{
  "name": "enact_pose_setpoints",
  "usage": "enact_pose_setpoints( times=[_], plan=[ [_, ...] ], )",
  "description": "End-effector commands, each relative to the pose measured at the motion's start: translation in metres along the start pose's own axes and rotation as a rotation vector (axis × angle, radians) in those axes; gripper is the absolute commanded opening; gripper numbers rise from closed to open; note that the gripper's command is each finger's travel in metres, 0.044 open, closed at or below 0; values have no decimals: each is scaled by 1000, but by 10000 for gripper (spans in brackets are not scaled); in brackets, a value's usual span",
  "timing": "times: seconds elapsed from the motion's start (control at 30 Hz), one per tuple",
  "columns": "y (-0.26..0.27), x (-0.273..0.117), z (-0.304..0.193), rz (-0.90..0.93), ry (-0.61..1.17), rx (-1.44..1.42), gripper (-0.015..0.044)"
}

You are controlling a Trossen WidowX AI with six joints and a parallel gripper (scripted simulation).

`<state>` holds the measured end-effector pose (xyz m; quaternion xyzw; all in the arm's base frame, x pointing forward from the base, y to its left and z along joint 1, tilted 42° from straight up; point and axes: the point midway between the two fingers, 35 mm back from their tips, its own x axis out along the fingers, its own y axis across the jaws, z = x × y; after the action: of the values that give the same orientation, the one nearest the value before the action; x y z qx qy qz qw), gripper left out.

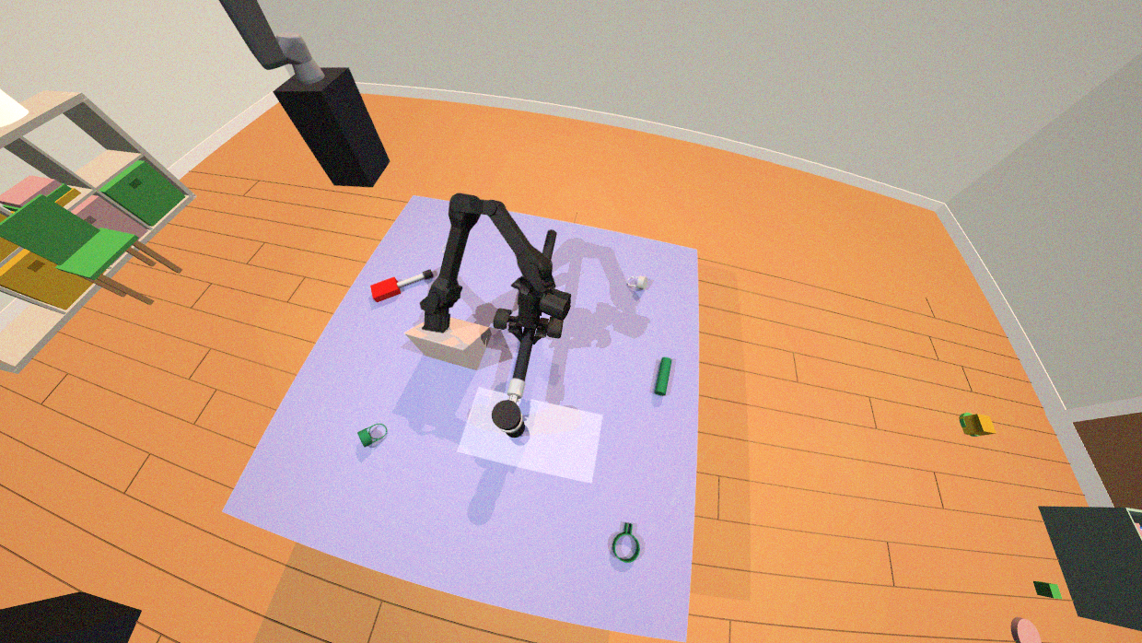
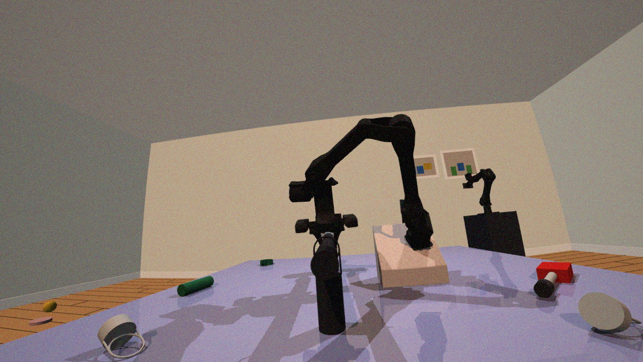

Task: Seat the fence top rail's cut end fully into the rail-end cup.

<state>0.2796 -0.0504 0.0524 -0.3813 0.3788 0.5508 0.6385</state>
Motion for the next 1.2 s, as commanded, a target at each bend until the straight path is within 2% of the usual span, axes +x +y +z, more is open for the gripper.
enact_pose_setpoints(
  times=[0.0, 1.17],
  plan=[
    [0, -2, -6, -5, 14, 0, 0],
    [0, 0, 0, 0, 0, -1, 0]
  ],
)
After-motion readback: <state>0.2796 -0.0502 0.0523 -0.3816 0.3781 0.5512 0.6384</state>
